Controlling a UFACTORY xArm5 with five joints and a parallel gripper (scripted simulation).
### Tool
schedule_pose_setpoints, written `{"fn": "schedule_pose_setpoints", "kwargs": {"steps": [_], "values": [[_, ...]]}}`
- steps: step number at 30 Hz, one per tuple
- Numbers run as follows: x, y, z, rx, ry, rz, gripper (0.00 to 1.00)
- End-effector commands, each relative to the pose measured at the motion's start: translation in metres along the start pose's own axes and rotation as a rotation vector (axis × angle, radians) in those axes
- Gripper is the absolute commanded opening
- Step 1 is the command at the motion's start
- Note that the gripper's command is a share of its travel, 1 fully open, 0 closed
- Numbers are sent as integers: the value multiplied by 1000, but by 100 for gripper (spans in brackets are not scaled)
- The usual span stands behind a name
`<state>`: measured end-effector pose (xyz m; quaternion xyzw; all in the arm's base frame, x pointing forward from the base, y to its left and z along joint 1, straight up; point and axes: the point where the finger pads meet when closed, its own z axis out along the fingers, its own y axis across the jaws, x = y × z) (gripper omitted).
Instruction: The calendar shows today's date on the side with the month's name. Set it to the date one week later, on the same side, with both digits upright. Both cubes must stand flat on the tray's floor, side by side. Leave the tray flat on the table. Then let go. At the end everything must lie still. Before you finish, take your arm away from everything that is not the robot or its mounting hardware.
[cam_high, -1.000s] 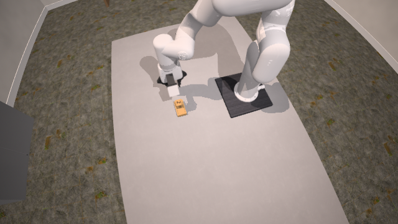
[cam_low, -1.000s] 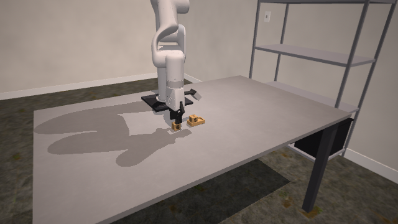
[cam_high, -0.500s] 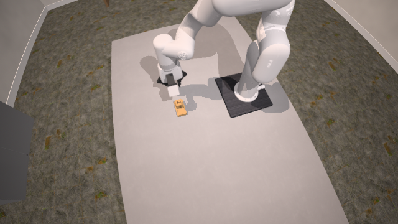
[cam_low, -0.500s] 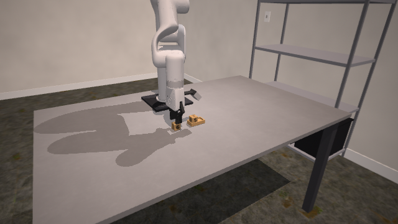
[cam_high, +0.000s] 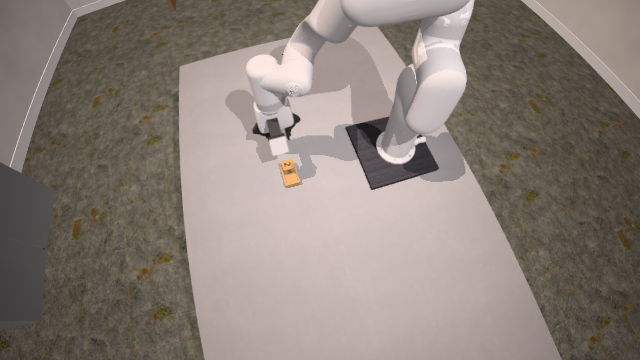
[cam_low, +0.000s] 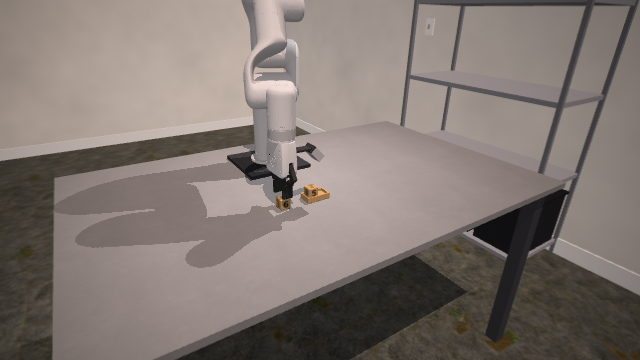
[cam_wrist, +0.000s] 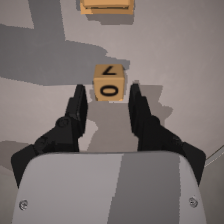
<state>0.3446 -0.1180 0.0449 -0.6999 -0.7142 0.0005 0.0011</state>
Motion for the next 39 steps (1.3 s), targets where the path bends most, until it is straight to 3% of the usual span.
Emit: {"fn": "schedule_pose_setpoints", "kwargs": {"steps": [1, 29, 39], "values": [[0, 1, -1, -3, -1, 0, 49], [0, 1, -1, -3, -1, 0, 49], [0, 1, 8, -3, -1, 0, 49]]}}
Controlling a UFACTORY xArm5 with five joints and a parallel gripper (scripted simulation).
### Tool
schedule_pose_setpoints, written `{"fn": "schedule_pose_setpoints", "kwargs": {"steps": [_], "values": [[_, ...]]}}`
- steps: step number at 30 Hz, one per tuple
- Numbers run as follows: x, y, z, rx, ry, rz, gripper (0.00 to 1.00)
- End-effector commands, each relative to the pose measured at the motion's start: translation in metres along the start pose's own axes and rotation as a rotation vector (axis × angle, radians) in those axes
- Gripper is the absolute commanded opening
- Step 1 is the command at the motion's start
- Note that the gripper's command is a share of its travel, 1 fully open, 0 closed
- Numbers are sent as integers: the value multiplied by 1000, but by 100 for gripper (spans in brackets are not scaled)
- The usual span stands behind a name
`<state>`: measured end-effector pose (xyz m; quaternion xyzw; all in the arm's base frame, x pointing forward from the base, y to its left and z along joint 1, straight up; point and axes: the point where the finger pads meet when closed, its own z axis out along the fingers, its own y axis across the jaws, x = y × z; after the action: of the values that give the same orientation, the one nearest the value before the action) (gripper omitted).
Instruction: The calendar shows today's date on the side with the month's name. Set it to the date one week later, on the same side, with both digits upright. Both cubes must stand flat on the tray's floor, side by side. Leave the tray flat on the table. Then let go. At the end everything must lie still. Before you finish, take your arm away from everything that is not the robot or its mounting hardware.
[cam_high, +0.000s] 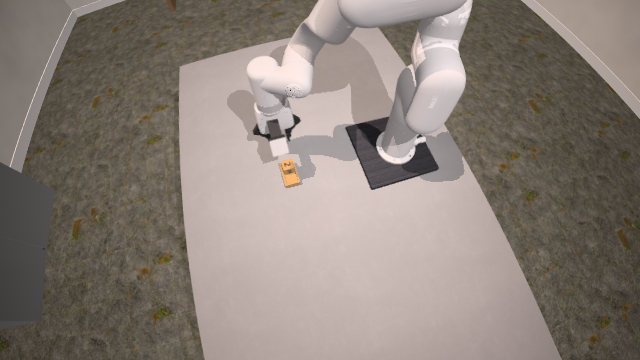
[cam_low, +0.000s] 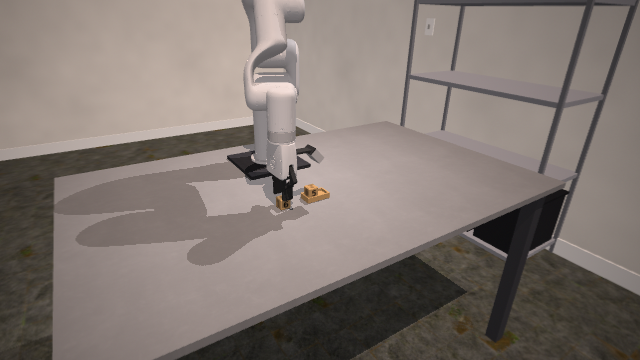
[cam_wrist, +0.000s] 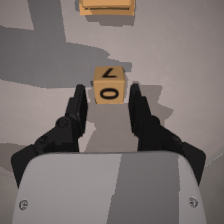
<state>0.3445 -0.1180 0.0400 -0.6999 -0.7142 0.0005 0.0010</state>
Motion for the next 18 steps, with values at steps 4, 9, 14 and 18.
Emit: {"fn": "schedule_pose_setpoints", "kwargs": {"steps": [4, 9, 14, 18], "values": [[0, 1, 8, -3, -1, 0, 49], [0, 1, 16, -3, -1, 0, 49], [0, 1, 21, -3, -1, 0, 49], [0, 1, 22, -3, -1, 0, 49]]}}
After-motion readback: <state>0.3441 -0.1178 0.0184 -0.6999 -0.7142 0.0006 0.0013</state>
